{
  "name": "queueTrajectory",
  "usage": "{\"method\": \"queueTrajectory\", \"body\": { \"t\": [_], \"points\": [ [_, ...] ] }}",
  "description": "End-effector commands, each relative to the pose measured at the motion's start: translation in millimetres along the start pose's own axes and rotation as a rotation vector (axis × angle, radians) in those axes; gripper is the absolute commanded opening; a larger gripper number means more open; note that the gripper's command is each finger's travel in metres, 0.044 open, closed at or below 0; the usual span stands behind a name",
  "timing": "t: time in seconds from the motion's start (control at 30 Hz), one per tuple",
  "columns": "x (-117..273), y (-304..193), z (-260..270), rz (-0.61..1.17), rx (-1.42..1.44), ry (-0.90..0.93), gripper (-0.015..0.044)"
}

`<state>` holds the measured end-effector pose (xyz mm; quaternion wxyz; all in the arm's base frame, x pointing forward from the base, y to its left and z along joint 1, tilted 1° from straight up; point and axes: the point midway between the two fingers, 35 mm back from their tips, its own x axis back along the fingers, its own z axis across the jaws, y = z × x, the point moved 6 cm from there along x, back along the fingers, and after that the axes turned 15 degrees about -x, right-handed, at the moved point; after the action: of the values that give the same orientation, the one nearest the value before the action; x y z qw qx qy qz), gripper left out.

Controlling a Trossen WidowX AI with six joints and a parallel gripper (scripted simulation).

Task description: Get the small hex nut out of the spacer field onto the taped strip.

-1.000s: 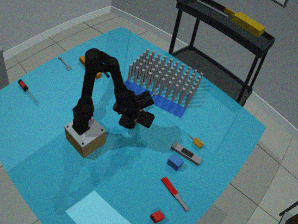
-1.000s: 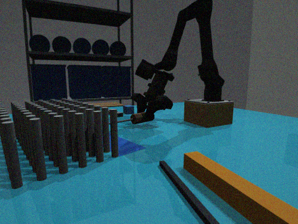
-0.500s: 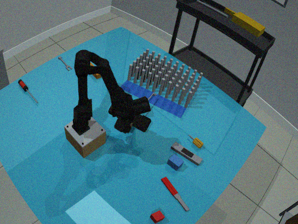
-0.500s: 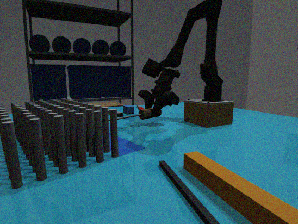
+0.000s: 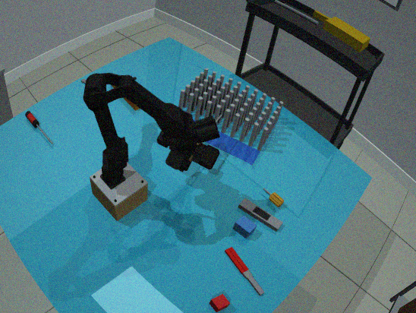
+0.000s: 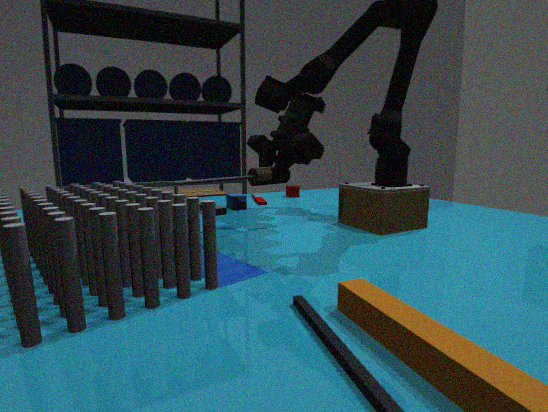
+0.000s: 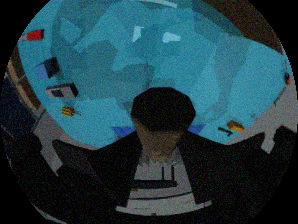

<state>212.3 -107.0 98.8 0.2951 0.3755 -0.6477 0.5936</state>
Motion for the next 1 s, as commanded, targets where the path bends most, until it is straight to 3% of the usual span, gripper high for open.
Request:
{"method": "queueTrajectory", "body": {
  "t": [0.0,0.2,0.23,0.97],
  "points": [
    [21,-14,-5,0.005,-0.003,0.001,0.0],
    [52,-27,-15,0.006,-0.005,0.001,0.0],
    [38,-22,-10,0.004,0.001,-0.002,0.0],
    [12,-58,-85,-0.035,0.264,-0.173,0.0]
  ]
}}
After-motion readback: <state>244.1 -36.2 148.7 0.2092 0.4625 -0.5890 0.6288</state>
